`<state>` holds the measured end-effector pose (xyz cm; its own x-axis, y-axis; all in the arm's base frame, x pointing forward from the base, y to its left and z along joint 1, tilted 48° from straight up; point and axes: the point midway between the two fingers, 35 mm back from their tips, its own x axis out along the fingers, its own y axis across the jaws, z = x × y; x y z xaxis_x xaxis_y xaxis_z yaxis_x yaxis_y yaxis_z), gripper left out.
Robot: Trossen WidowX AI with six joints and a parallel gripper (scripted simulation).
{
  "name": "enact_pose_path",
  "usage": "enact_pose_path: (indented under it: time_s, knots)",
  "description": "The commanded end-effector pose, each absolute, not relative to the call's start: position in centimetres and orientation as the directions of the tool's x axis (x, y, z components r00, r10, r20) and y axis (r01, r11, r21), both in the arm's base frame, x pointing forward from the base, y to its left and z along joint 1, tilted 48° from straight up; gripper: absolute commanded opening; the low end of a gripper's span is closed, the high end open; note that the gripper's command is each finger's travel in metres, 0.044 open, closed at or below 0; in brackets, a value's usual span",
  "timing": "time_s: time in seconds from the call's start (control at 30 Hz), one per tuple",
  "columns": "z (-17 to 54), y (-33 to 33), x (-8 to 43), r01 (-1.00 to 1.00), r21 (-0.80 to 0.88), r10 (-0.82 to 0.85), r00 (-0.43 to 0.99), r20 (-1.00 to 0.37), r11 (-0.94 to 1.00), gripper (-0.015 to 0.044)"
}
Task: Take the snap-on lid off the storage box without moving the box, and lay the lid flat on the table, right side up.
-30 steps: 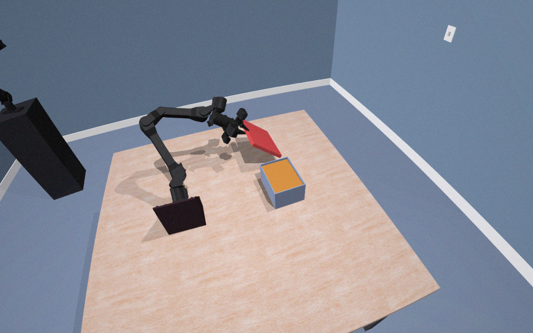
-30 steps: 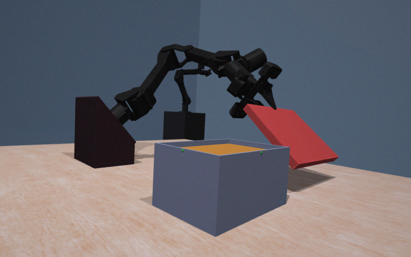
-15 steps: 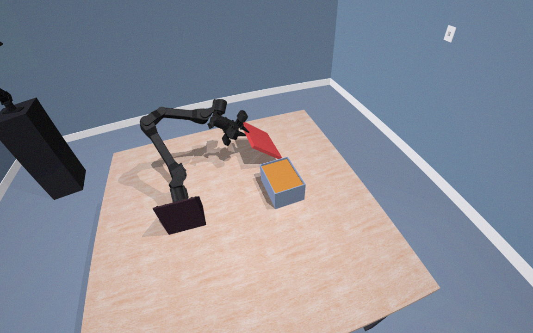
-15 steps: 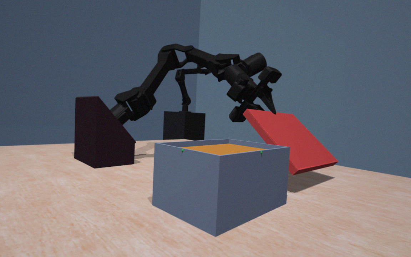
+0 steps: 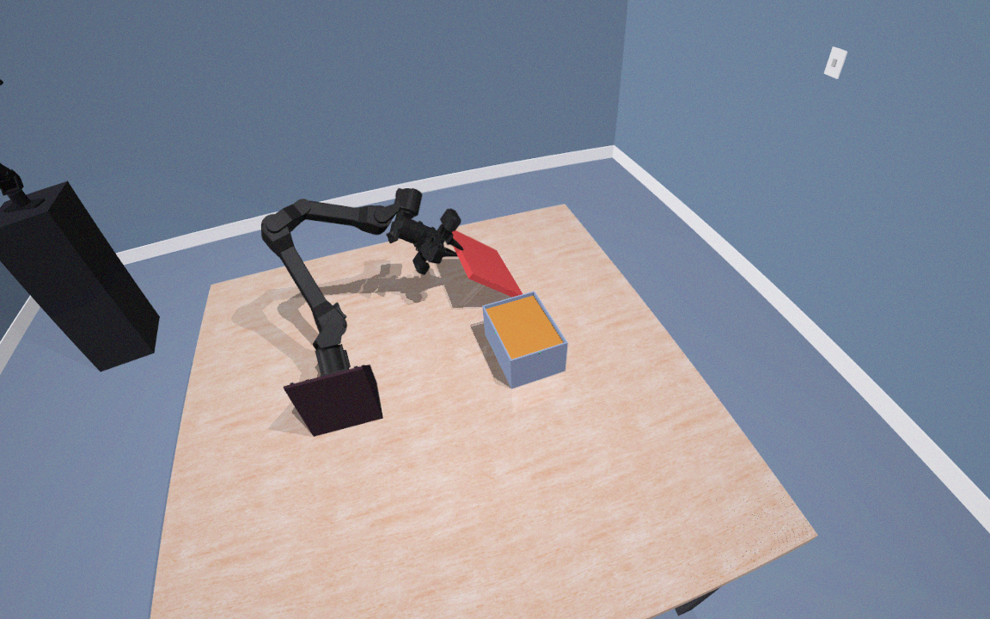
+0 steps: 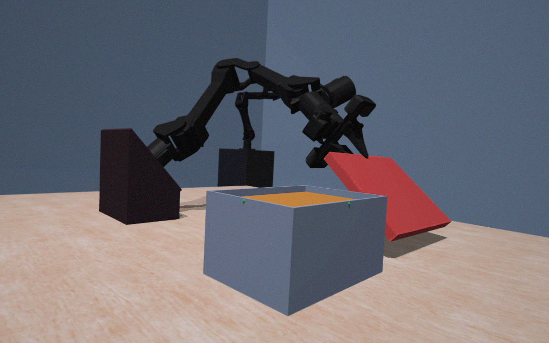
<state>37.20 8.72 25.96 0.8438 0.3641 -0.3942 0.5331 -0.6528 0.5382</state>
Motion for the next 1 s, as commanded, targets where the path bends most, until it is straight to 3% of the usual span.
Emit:
enact_pose_path:
  time_s: [0.0,0.97]
  knots:
    - [25.9,8.8,37.4,0.521,0.541,0.354,0.851,-0.388,-0.660,0.0000]
    - [24.3,10.5,37.7,0.521,0.541,0.354,0.851,-0.388,-0.661,0.0000]
